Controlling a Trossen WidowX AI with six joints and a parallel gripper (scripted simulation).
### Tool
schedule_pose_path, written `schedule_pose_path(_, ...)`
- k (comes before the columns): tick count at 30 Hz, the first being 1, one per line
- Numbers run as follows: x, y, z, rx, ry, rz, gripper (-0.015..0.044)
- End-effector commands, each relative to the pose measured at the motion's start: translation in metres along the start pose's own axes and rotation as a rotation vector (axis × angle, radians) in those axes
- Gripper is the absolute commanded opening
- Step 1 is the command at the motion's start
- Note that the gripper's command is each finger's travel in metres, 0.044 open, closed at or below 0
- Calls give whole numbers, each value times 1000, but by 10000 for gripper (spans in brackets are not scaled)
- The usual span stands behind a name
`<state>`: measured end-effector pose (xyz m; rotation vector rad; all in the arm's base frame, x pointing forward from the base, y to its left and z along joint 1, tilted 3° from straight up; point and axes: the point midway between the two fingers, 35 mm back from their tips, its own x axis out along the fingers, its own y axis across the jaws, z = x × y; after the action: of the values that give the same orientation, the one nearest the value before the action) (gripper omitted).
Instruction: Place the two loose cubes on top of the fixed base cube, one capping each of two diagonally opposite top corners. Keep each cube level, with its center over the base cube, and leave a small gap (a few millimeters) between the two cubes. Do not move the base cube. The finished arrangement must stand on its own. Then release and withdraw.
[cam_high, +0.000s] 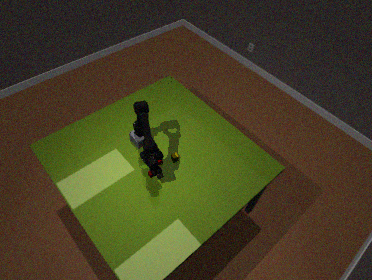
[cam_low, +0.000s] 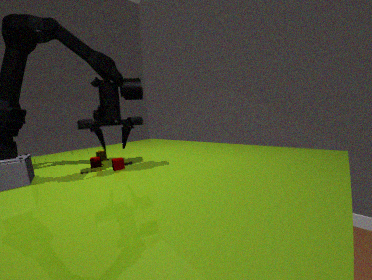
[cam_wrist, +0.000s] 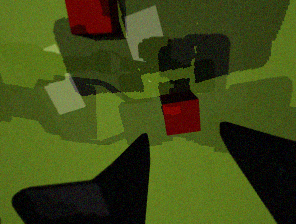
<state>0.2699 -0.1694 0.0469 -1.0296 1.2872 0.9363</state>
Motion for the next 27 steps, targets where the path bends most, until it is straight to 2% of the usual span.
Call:
schedule_pose_path(1, 5, -3, -1, -5, 8, -11, 265)
schedule_pose_path(27, 47, -3, -2, -5, 7, -10, 265)
